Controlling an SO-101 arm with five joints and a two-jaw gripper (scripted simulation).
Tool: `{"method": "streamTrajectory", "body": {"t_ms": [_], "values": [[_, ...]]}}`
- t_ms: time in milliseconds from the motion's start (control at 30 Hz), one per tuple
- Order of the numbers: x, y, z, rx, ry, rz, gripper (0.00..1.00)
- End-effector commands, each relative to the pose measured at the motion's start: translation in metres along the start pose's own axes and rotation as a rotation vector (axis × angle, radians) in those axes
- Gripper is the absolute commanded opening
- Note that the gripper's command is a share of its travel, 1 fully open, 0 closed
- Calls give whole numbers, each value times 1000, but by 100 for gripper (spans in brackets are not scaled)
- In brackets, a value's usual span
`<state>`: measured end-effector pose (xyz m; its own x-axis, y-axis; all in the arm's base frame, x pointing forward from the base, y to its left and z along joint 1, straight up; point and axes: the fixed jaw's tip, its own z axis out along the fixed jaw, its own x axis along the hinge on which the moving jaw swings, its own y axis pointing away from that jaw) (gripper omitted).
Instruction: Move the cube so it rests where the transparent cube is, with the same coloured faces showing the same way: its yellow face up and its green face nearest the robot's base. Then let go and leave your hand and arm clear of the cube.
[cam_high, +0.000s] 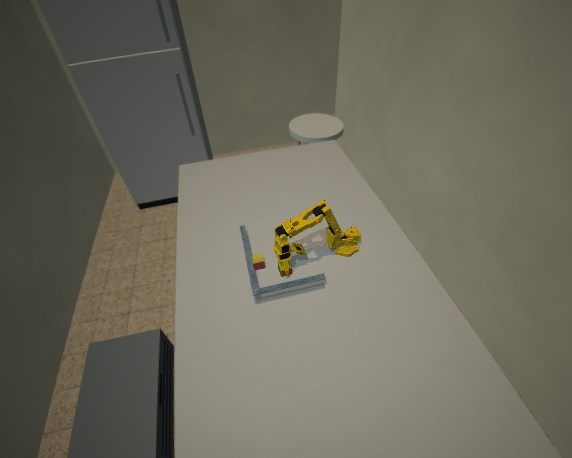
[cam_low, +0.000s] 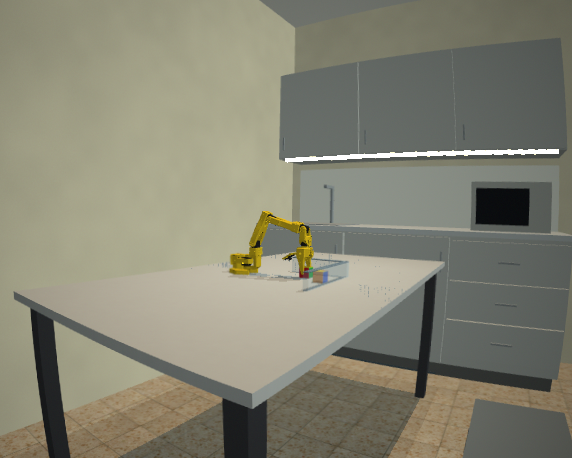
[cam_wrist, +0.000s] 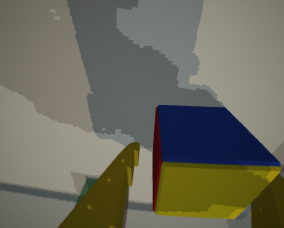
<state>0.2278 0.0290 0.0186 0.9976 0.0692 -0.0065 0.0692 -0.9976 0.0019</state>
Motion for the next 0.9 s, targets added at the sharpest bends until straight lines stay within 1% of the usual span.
{"method": "streamTrajectory", "body": {"t_ms": [0,633,867], "values": [[7,-1,-10,7,55,-1,35],[7,-7,-10,8,56,-1,24],[7,-8,-10,8,56,-1,22]]}}
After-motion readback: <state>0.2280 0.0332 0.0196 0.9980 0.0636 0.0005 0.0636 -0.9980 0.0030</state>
